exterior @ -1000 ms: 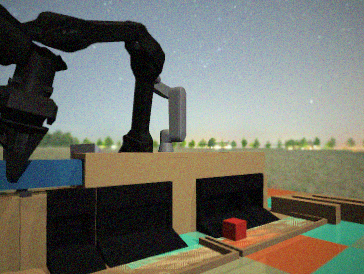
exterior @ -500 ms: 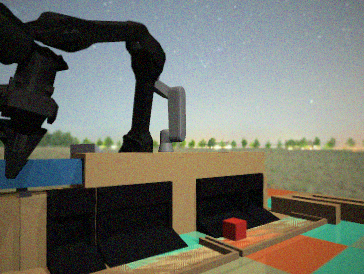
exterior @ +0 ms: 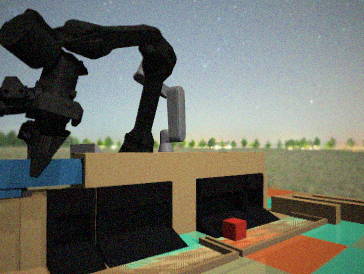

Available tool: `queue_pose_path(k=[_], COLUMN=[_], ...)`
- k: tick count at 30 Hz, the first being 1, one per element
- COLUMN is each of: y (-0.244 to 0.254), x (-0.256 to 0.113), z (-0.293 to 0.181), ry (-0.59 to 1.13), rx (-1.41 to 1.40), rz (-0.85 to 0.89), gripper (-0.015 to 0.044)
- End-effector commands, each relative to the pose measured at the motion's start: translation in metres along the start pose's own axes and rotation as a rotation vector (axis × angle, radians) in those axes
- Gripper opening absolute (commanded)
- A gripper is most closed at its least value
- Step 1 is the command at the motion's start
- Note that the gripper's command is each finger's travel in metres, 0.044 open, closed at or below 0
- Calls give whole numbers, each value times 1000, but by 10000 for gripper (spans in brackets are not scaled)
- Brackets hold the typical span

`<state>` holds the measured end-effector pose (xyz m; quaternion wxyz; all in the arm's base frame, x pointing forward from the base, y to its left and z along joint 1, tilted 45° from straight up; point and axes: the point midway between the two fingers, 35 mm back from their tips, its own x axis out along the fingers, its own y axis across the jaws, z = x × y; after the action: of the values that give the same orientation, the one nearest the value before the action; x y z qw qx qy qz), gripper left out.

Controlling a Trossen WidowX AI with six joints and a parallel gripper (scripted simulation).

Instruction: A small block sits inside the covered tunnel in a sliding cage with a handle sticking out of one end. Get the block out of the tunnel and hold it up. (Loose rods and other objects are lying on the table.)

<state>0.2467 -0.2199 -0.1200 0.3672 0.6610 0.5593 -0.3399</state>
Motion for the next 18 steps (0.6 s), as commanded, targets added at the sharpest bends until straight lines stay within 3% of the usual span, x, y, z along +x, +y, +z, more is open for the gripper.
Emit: queue_pose_path(k=[1, 13, 14, 18], y=[2, 2, 0, 0], x=[1, 1, -1, -1], z=[-31, -31, -2, -2], ry=[55, 55, -30, -30], rx=[4, 4, -1, -1], rz=[3, 3, 6, 6], gripper=[0, 0, 26, 131])
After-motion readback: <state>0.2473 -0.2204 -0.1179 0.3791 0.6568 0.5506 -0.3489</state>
